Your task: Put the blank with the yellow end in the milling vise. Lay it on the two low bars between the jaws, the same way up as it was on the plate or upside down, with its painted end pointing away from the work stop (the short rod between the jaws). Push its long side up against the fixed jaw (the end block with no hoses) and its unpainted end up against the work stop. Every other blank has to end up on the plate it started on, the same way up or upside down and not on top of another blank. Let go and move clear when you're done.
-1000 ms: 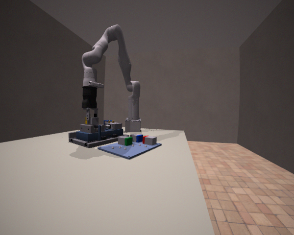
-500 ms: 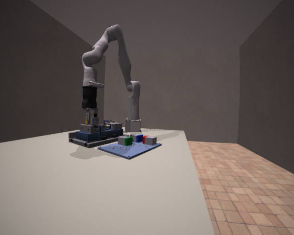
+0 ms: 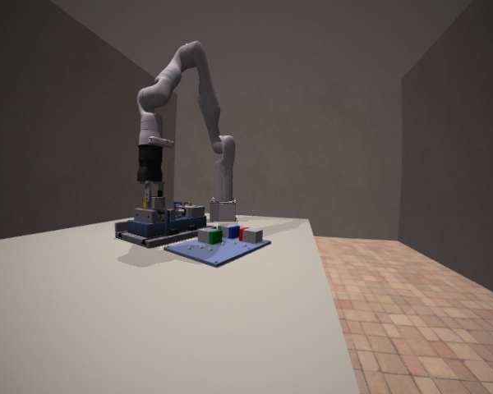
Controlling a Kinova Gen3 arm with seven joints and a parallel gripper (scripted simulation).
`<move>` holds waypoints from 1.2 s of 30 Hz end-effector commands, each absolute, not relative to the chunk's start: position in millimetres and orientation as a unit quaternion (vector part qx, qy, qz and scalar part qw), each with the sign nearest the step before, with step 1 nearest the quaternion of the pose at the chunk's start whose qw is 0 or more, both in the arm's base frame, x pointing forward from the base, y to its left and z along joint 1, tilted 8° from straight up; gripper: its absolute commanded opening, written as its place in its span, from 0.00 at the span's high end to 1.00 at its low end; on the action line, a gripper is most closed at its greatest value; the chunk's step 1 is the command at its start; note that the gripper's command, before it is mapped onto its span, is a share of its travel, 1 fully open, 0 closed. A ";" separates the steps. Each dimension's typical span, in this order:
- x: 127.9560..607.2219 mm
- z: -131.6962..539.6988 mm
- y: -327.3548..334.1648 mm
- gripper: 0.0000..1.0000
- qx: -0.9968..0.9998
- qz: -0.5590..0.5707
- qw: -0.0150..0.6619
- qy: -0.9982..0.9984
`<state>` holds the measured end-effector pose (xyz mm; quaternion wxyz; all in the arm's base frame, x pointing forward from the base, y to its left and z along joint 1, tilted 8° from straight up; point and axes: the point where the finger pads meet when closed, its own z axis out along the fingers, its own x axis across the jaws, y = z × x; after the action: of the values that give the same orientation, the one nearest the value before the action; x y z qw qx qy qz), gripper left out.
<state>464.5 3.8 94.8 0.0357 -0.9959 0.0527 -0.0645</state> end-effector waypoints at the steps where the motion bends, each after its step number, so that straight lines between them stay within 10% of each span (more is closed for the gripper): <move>1: 465.1 95.4 3.7 1.00 -0.996 -0.065 0.036 0.054; 36: 465.1 95.3 3.7 1.00 -0.996 -0.065 0.036 0.054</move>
<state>464.5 3.8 94.8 0.0357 -0.9959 0.0527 -0.0645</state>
